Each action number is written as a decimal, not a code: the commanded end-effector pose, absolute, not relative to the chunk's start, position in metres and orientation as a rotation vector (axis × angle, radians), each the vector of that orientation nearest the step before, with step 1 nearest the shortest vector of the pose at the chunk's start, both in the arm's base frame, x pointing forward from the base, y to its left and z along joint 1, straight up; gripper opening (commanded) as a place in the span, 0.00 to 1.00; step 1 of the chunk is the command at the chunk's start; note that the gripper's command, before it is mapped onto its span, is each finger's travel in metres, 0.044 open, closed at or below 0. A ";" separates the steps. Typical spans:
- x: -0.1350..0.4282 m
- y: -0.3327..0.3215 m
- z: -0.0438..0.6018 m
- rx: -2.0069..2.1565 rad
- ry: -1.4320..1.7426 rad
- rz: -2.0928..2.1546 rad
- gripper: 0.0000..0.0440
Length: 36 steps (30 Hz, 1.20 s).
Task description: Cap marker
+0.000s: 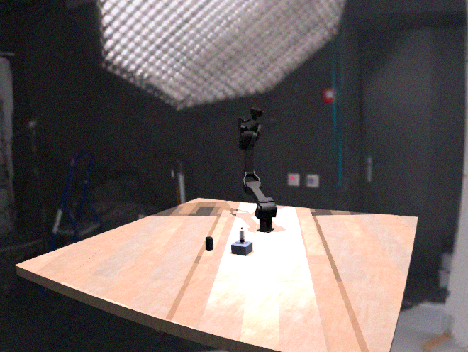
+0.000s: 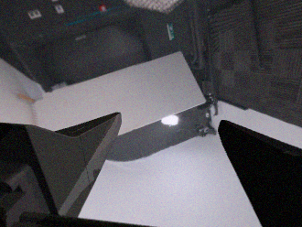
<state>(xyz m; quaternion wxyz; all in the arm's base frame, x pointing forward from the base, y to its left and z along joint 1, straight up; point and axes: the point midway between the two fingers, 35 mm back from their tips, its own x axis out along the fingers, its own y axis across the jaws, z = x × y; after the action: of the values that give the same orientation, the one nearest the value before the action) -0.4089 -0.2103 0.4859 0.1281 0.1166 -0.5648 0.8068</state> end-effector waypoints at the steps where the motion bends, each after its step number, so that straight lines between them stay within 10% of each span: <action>1: -0.407 -0.209 0.489 0.349 -1.630 2.343 0.85; 8: -0.395 -0.197 0.508 0.408 -1.545 2.294 0.49; 36: -0.332 -0.139 0.560 0.542 -1.133 2.120 0.65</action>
<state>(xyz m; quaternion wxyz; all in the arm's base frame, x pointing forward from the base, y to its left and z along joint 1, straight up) -0.3395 -0.1462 0.5576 0.3184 0.2059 -0.4455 0.8110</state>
